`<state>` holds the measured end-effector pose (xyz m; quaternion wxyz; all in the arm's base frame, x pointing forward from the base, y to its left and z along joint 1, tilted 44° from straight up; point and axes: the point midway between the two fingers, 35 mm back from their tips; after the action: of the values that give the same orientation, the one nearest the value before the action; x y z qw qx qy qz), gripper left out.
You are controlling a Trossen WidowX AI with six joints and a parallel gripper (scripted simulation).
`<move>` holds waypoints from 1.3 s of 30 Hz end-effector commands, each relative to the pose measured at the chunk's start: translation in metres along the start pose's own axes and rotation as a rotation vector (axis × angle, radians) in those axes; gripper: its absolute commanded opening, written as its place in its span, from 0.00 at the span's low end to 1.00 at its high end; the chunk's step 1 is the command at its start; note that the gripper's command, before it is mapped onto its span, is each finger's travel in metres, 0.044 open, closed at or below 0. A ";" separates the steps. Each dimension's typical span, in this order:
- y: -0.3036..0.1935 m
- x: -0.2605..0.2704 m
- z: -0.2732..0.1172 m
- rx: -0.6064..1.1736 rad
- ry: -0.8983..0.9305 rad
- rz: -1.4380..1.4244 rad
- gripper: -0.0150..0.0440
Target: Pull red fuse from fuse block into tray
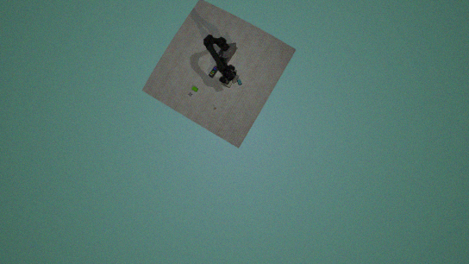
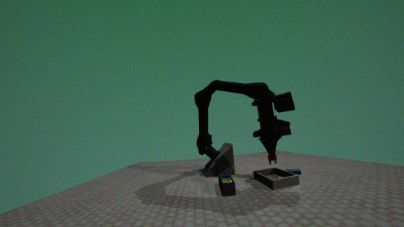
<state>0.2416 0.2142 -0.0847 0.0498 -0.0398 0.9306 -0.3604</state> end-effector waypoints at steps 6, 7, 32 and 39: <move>0.001 0.001 0.016 0.004 0.004 0.002 0.25; 0.001 0.001 0.017 0.004 0.004 0.002 0.25; 0.001 0.001 0.035 0.000 0.006 0.010 0.65; 0.001 0.001 0.002 0.003 0.005 0.003 0.81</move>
<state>0.2429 0.1936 -0.1039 0.0413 -0.0361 0.9277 -0.3693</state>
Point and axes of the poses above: the point midway between the two fingers, 35 mm back from their tips, its own z axis out along the fingers, its own x axis across the jaws, y = z × x, and after that the axes turned 2 degrees about z, right-handed
